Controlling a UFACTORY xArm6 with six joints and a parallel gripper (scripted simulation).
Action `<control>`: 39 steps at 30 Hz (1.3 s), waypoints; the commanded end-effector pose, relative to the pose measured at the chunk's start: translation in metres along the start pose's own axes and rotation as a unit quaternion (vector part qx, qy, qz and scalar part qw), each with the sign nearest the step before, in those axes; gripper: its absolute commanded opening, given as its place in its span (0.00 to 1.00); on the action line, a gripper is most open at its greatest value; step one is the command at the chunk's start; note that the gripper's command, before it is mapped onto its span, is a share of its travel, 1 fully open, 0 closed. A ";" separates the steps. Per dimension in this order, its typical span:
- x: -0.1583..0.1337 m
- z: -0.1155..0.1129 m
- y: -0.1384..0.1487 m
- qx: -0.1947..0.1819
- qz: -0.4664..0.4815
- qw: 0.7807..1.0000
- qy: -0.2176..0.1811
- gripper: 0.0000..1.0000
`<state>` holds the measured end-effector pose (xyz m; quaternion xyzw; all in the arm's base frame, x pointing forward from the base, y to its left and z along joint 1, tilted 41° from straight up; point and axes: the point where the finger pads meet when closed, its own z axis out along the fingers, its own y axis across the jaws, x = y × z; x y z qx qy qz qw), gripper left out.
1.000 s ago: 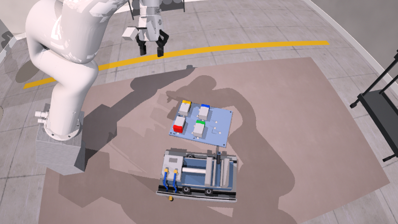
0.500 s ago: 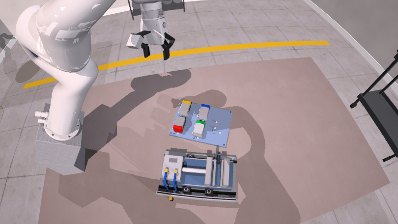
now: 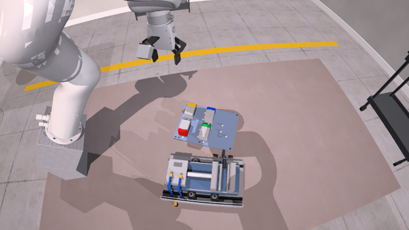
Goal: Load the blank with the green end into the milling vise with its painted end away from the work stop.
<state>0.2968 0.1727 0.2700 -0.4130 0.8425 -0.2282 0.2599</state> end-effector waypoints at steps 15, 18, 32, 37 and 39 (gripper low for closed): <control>0.021 -0.003 -0.047 -0.026 -0.026 0.998 -0.059 1.00; 0.021 -0.003 -0.047 -0.026 -0.026 0.998 -0.059 1.00; 0.045 -0.007 -0.098 -0.026 -0.026 0.998 -0.059 1.00; 0.045 -0.007 -0.098 -0.026 -0.026 0.998 -0.059 1.00; 0.049 -0.007 -0.107 -0.023 -0.025 0.998 -0.057 1.00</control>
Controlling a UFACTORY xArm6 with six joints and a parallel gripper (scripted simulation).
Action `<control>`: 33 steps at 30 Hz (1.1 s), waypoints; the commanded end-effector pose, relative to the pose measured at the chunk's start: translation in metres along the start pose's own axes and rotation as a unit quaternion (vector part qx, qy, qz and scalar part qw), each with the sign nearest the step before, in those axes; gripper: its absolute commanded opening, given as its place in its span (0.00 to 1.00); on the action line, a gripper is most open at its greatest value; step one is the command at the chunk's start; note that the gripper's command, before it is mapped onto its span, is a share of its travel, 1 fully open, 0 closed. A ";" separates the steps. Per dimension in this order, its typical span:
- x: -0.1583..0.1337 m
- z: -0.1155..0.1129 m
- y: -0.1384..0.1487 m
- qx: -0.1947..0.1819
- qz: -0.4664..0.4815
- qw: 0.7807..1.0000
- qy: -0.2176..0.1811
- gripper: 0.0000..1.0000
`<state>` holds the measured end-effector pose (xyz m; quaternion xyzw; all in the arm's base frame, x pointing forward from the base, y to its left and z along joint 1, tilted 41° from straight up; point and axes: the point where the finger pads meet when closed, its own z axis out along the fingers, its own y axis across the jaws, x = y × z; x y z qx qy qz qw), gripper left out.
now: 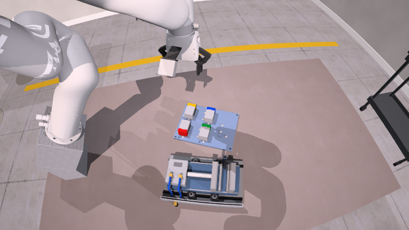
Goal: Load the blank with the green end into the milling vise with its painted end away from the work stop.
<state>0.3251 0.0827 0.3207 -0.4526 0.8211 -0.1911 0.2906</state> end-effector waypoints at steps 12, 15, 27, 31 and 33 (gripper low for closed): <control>0.026 -0.009 -0.051 -0.002 -0.001 1.000 -0.003 1.00; 0.026 -0.009 -0.051 -0.002 -0.001 1.000 -0.003 1.00; 0.024 -0.009 -0.048 -0.001 -0.001 1.000 -0.003 1.00; 0.024 -0.009 -0.048 -0.001 -0.001 1.000 -0.003 1.00; 0.024 -0.009 -0.047 -0.001 -0.001 1.000 -0.003 1.00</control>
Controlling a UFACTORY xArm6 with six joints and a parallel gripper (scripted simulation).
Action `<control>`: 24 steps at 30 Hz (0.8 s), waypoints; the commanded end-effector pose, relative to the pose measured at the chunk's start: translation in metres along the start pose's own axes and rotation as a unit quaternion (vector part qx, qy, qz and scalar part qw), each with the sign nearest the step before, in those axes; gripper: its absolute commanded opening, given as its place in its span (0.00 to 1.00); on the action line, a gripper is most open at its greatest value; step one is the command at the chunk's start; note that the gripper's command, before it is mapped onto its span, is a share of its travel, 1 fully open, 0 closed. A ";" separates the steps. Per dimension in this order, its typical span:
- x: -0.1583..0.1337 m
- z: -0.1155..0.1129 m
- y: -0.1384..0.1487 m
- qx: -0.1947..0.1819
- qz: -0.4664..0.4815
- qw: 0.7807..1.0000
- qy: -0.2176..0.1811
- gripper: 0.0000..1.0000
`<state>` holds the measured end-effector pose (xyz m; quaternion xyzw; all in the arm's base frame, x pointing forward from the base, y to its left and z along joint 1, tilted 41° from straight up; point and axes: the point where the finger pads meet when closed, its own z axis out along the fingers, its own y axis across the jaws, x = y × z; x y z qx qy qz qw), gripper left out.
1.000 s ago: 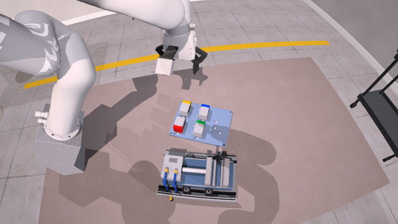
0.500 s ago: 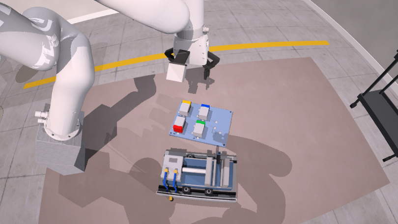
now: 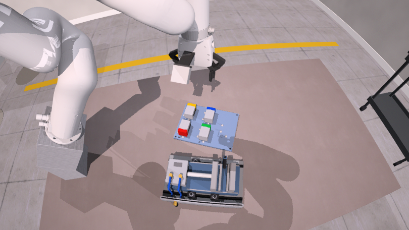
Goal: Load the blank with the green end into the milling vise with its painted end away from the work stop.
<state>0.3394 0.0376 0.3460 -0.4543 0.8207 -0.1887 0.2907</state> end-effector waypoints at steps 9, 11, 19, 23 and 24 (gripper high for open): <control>-0.004 0.000 0.005 0.001 0.000 1.000 -0.001 1.00; -0.004 0.000 0.005 0.001 0.000 1.000 -0.001 1.00; -0.004 0.000 0.005 0.001 0.000 1.000 -0.001 1.00; -0.005 0.000 0.007 0.001 0.000 1.000 -0.001 1.00; -0.005 0.000 0.007 0.001 0.000 1.000 -0.001 1.00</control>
